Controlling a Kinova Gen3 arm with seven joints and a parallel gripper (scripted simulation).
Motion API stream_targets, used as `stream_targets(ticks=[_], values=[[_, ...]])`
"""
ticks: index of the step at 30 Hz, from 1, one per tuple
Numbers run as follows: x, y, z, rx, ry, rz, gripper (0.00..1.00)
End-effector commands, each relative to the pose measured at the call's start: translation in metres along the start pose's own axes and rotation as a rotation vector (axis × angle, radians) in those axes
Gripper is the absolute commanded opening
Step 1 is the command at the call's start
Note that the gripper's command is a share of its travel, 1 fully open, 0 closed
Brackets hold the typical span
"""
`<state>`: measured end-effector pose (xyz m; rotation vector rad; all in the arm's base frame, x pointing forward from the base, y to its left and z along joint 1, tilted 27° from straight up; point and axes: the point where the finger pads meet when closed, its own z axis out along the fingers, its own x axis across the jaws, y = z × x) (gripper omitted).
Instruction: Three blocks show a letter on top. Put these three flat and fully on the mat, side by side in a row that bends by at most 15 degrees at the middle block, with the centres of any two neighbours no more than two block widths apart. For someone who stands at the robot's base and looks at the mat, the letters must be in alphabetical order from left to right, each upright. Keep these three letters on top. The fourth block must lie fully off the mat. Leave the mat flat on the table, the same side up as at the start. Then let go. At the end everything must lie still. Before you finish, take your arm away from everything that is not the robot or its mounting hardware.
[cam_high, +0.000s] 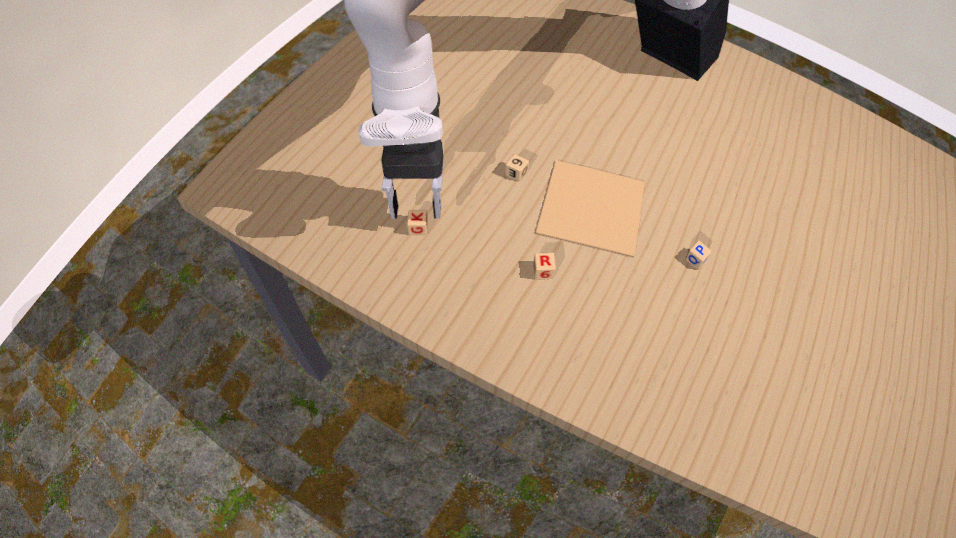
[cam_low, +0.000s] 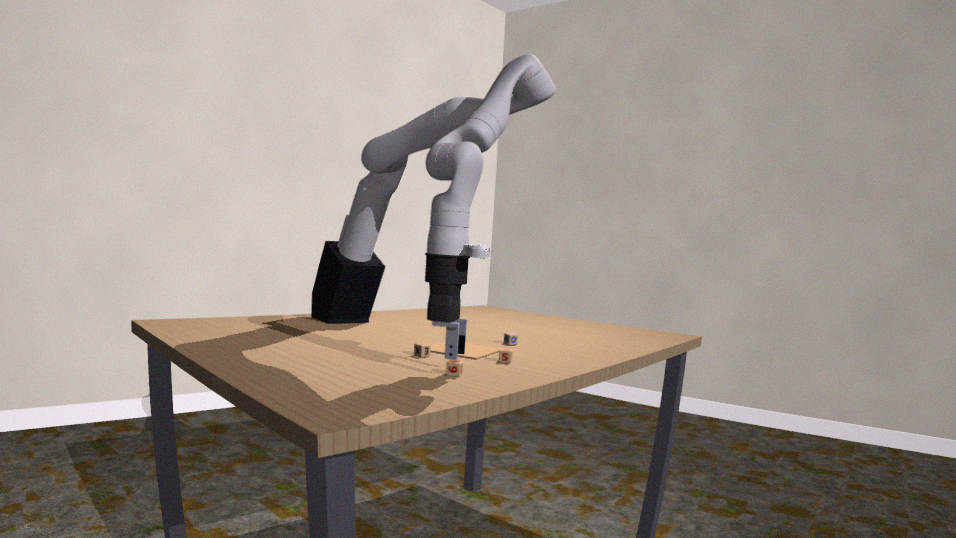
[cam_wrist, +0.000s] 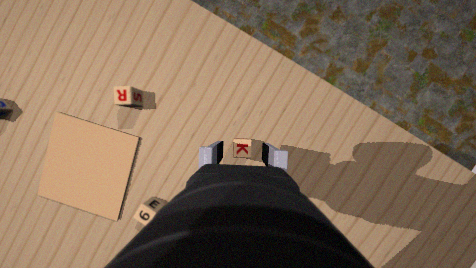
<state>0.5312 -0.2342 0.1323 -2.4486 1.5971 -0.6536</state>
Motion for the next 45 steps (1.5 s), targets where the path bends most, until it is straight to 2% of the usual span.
stream_targets(ticks=[1,35,45], values=[[0.0012,-0.0013,0.0008,0.0,0.005,-0.004,1.0],[0.0013,-0.0014,0.0009,0.0,0.005,-0.005,1.0],[0.0018,-0.0021,0.0074,0.001,0.006,-0.005,1.0]])
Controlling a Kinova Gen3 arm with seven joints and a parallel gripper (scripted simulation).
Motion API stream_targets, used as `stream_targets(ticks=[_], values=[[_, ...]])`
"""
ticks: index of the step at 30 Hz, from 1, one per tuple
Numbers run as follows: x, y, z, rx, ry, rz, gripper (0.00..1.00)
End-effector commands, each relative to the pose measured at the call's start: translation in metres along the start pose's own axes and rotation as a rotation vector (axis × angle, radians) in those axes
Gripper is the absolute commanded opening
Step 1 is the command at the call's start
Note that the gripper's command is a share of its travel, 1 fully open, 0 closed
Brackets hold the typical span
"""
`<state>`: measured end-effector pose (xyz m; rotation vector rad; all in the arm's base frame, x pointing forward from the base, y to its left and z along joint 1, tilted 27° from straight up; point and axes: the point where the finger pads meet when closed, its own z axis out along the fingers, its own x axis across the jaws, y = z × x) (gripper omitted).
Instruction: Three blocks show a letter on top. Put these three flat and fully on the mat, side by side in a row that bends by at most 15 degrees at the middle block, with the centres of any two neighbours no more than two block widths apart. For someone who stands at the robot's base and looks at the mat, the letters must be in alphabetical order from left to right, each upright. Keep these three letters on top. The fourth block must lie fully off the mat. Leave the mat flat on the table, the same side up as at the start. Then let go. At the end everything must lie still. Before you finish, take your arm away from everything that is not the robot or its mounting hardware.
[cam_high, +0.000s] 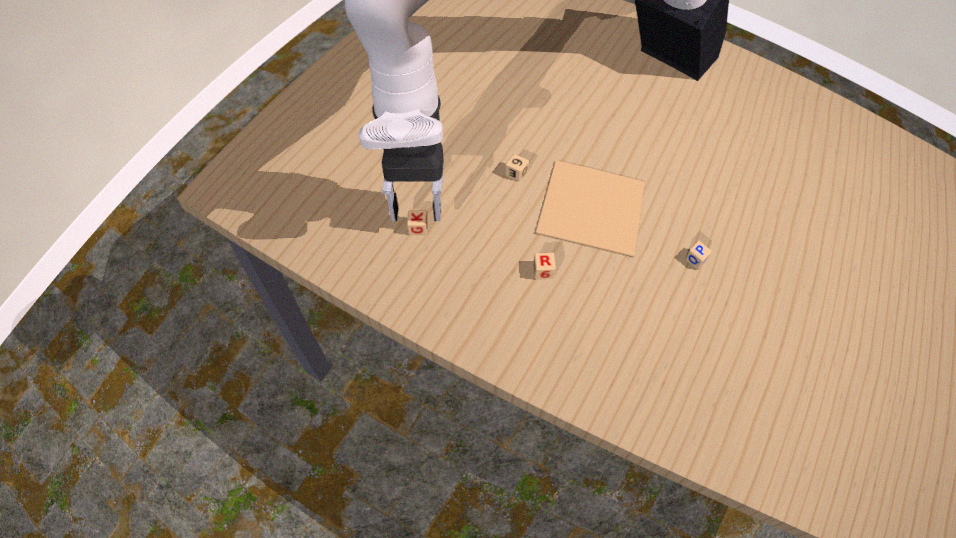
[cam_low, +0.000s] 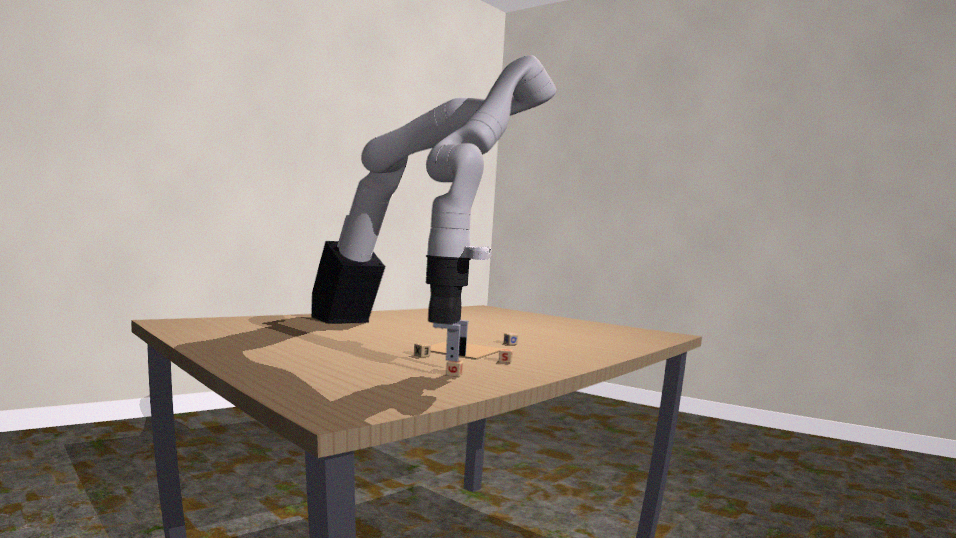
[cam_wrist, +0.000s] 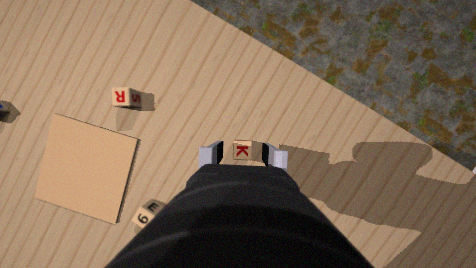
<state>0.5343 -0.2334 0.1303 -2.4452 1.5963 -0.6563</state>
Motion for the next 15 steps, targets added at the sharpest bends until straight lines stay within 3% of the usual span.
stream_targets(ticks=[1,15], values=[[0.002,0.0,0.006,-0.002,0.005,-0.007,1.0],[0.002,0.0,0.027,-0.002,0.005,-0.007,1.0]])
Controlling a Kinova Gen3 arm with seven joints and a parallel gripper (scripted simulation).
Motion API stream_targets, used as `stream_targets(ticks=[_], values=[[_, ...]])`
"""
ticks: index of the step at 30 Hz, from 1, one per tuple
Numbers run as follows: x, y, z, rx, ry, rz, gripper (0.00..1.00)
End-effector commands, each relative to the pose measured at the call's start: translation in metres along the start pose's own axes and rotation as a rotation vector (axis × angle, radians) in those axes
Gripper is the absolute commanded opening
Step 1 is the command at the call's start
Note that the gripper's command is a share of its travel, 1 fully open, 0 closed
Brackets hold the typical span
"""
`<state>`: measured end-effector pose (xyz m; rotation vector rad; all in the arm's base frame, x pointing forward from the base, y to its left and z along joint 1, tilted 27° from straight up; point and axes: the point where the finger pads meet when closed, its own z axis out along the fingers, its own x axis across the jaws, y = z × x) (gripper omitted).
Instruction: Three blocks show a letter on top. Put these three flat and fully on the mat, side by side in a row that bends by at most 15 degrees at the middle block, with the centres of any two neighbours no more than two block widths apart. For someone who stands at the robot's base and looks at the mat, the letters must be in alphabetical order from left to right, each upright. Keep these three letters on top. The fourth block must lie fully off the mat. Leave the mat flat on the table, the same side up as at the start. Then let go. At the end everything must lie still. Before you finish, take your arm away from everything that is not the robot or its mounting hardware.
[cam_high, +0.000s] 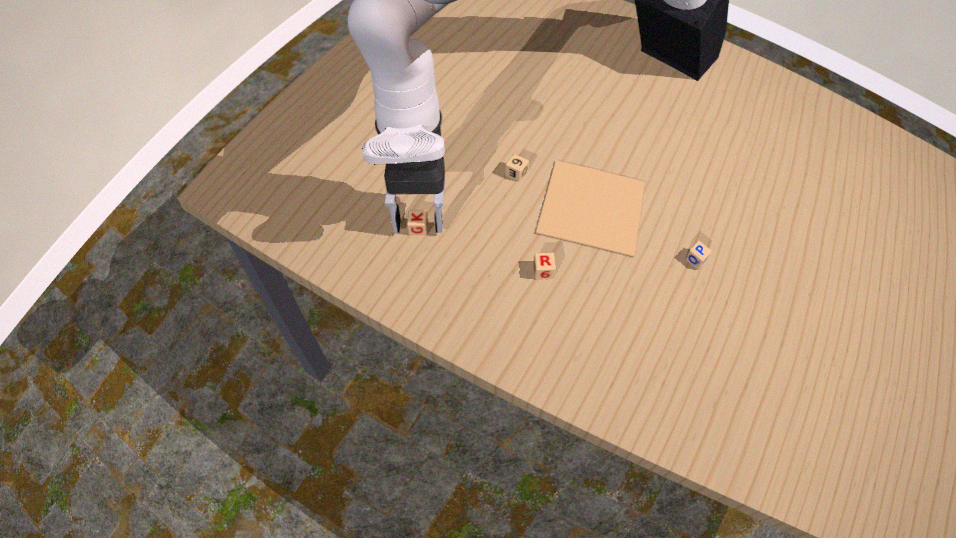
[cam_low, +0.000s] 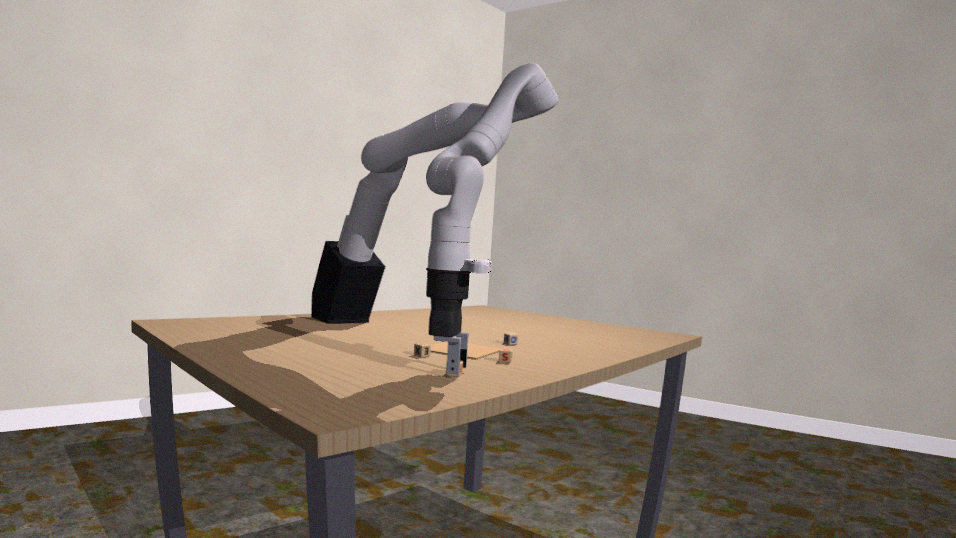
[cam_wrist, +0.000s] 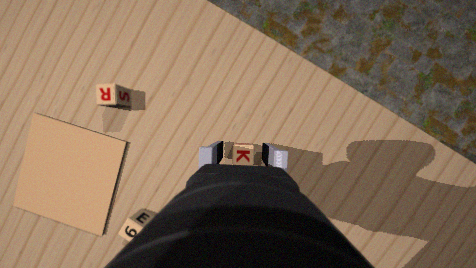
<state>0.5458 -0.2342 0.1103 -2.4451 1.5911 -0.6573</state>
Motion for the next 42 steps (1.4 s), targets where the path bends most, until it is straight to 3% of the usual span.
stream_targets(ticks=[1,41,42], values=[[0.0028,0.0023,0.0052,-0.005,0.006,-0.004,1.0],[0.0025,0.0028,0.0072,-0.006,0.006,-0.004,1.0],[0.0025,0.0028,0.0072,-0.006,0.006,-0.004,0.79]])
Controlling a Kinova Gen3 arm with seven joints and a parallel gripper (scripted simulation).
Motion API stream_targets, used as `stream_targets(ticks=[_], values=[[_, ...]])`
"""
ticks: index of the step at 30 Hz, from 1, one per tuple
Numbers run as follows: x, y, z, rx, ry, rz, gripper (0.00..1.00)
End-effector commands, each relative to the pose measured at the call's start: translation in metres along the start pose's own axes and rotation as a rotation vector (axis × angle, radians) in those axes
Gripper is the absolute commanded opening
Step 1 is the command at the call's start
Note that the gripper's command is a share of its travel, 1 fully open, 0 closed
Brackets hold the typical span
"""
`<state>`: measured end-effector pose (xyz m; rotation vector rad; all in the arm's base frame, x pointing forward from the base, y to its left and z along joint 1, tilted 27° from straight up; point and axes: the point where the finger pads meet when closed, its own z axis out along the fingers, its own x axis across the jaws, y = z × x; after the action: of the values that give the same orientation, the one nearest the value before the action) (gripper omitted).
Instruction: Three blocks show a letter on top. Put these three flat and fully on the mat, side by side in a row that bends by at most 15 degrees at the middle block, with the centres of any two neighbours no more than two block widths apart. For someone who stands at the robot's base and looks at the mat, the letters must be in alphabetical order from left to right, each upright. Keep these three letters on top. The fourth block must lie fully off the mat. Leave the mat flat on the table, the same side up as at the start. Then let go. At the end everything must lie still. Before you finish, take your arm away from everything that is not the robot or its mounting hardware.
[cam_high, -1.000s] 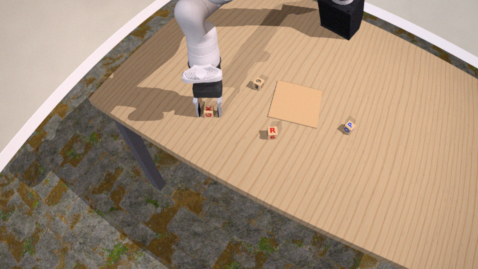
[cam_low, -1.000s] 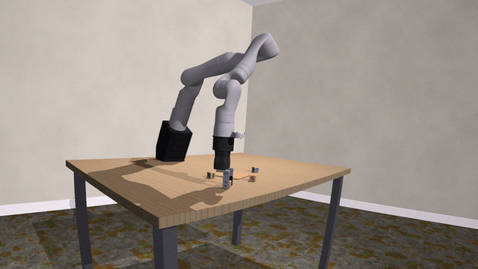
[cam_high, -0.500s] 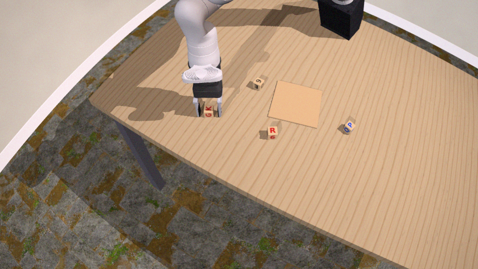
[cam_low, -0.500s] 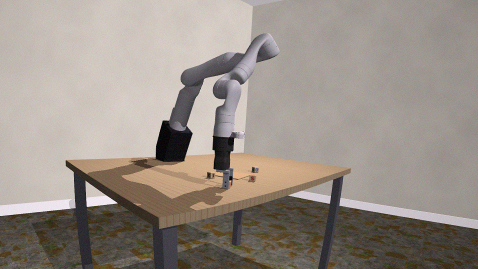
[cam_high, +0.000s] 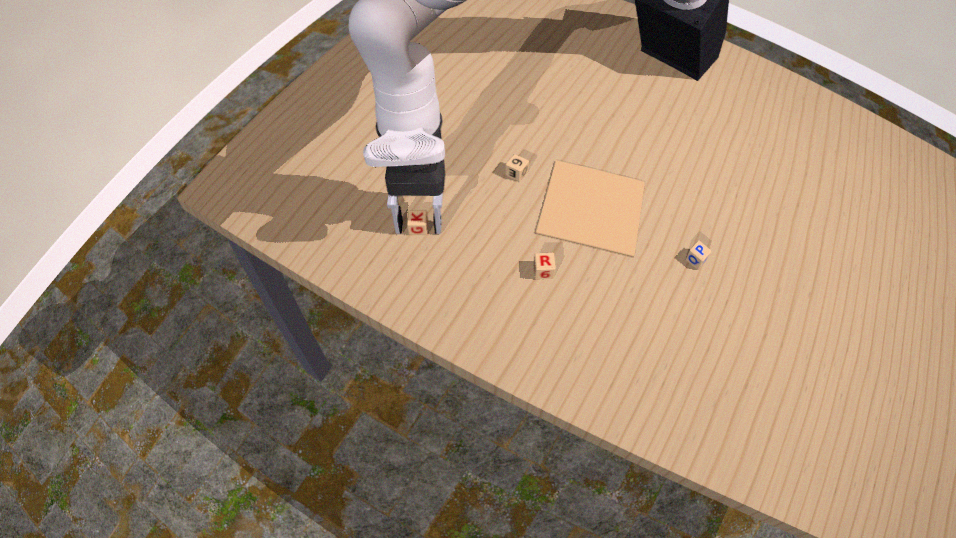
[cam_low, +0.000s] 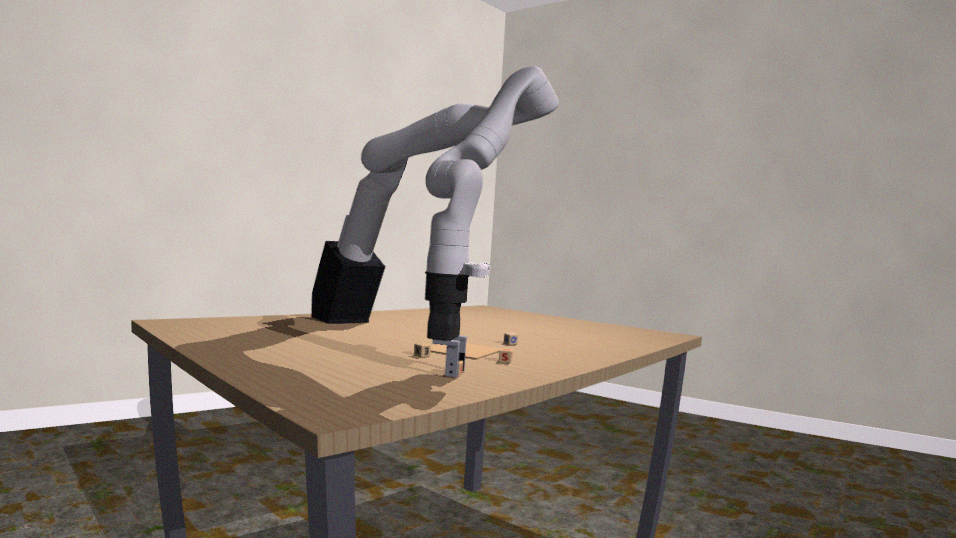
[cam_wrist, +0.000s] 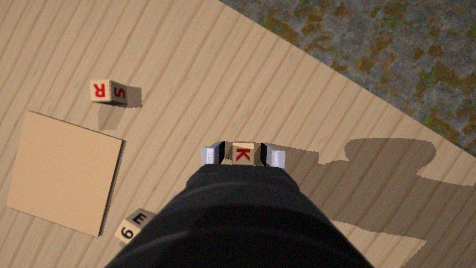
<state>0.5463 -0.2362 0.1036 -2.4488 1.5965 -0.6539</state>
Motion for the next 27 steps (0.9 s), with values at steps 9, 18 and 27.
stream_targets(ticks=[9,18,27], values=[[0.0024,0.0,0.0008,0.0,0.005,-0.004,0.79],[0.0024,0.0,0.0008,0.0,0.005,-0.004,0.49],[0.0024,0.0,0.0008,0.0,0.005,-0.004,0.49]])
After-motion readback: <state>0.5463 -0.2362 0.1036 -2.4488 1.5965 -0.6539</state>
